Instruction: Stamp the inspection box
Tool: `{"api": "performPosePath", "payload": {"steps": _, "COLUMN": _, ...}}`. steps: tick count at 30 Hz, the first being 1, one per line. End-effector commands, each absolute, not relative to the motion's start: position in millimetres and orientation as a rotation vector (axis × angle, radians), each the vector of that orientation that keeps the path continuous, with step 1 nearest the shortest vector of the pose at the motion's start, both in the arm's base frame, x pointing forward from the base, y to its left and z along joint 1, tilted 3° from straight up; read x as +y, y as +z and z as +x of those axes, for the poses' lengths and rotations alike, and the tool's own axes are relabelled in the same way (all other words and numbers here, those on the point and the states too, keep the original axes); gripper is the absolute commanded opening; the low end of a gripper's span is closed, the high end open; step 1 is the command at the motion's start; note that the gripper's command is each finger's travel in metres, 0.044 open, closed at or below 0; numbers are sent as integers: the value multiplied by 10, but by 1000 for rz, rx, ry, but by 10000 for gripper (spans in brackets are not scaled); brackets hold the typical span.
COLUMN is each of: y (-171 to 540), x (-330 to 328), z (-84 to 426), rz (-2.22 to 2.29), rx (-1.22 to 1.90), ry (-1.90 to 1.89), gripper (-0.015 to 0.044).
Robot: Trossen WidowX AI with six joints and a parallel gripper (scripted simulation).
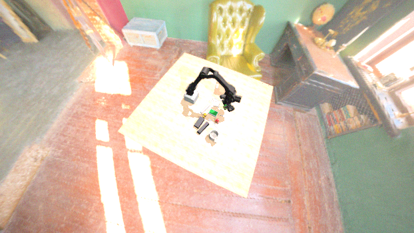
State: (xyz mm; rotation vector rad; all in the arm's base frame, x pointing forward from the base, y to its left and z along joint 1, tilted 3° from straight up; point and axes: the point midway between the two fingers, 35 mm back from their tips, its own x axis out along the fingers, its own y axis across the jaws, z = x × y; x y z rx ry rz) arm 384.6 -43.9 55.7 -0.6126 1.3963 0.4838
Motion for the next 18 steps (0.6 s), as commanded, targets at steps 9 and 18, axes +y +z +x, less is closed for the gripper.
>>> {"api": "performPosePath", "payload": {"steps": 9, "y": 318, "x": -435, "z": 3839, "rz": -611, "rx": 1404, "ry": 497, "gripper": 0}}
{"api": "performPosePath", "payload": {"steps": 18, "y": 171, "x": -439, "z": 3846, "rz": -611, "rx": 1404, "ry": 497, "gripper": 0}}
